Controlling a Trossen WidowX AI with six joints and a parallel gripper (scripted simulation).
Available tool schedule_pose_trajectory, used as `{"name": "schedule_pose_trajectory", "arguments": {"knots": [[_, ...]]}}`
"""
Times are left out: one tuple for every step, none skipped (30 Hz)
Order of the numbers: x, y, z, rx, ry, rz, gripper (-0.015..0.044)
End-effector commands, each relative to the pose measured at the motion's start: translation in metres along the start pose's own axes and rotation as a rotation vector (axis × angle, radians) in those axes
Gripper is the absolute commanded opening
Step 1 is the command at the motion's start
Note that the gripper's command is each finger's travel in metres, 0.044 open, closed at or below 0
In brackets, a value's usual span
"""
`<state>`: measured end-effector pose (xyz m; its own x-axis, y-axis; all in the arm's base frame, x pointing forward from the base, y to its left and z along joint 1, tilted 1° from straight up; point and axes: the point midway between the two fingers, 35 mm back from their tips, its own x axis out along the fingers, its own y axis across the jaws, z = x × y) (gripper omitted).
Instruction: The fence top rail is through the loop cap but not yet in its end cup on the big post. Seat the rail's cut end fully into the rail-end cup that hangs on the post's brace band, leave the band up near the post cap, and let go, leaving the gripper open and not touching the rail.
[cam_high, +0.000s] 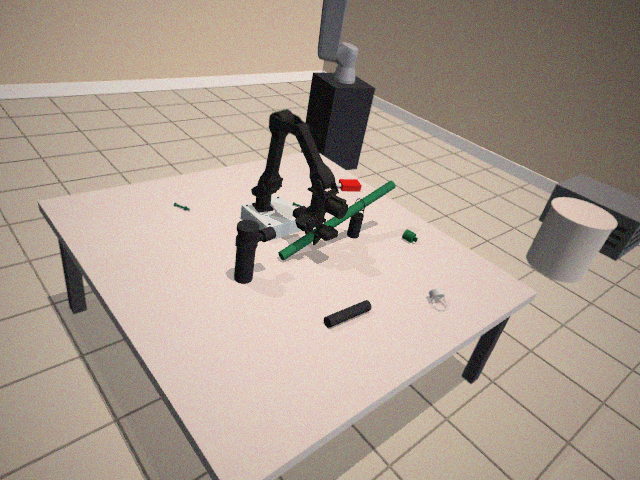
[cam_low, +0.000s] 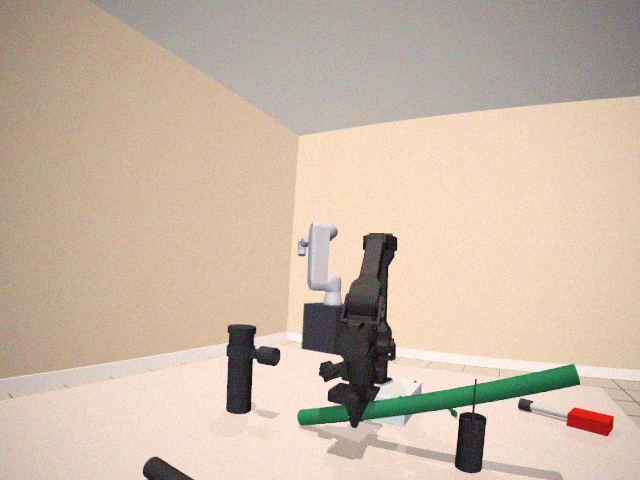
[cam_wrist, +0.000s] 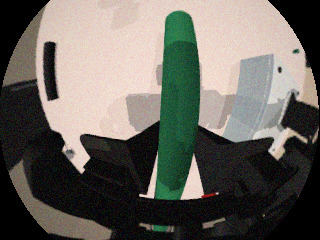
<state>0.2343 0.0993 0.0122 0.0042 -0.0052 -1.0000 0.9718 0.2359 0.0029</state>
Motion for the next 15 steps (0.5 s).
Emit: {"name": "schedule_pose_trajectory", "arguments": {"knots": [[-0.010, 0.004, 0.003, -0.006, -0.030, 0.009, 0.0000], [-0.014, 0.005, 0.005, -0.007, -0.047, 0.009, 0.0000], [-0.018, 0.005, 0.008, -0.009, -0.067, 0.008, 0.0000], [-0.022, 0.006, 0.011, -0.010, -0.089, 0.008, 0.0000], [-0.027, 0.006, 0.013, -0.011, -0.111, 0.007, 0.0000], [-0.032, 0.007, 0.016, -0.013, -0.133, 0.007, 0.0000], [-0.037, 0.007, 0.019, -0.014, -0.155, 0.007, 0.0000], [-0.042, 0.008, 0.022, -0.016, -0.177, 0.006, 0.0000], [-0.047, 0.008, 0.024, -0.018, -0.199, 0.006, 0.0000], [-0.052, 0.008, 0.027, -0.019, -0.221, 0.006, 0.0000], [-0.057, 0.008, 0.030, -0.021, -0.243, 0.006, 0.0000], [-0.063, 0.008, 0.033, -0.023, -0.265, 0.006, 0.0000], [-0.068, 0.008, 0.035, -0.024, -0.287, 0.006, 0.0000], [-0.074, 0.008, 0.038, -0.026, -0.310, 0.006, 0.0000], [-0.078, 0.008, 0.040, -0.028, -0.327, 0.006, 0.0000]]}}
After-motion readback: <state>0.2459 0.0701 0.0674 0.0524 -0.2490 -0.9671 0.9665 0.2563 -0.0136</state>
